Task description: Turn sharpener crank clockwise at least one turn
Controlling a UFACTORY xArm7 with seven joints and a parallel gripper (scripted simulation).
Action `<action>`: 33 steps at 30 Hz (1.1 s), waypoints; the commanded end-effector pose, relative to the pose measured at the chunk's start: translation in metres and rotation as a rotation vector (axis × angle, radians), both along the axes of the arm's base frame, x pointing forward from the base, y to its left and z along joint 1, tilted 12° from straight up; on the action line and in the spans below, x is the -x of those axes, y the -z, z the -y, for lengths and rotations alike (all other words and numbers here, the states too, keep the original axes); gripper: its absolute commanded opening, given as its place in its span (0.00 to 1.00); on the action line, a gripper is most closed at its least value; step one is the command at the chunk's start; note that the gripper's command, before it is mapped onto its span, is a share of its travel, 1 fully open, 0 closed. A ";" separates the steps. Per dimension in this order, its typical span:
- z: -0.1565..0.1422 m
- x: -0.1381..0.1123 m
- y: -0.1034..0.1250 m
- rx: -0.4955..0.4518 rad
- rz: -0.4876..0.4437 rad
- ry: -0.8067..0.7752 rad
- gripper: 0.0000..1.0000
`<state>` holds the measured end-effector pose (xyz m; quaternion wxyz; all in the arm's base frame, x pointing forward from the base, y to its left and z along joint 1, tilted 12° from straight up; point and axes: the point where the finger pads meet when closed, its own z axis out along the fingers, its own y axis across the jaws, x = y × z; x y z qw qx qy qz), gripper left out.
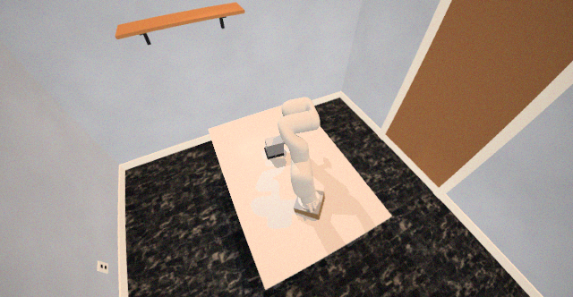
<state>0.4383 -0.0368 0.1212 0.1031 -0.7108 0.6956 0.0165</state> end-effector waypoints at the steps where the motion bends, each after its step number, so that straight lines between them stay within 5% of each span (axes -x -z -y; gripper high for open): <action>1: 0.001 -0.001 -0.001 0.000 0.003 0.001 0.00; 33: -0.001 -0.026 0.002 0.000 0.003 0.001 0.00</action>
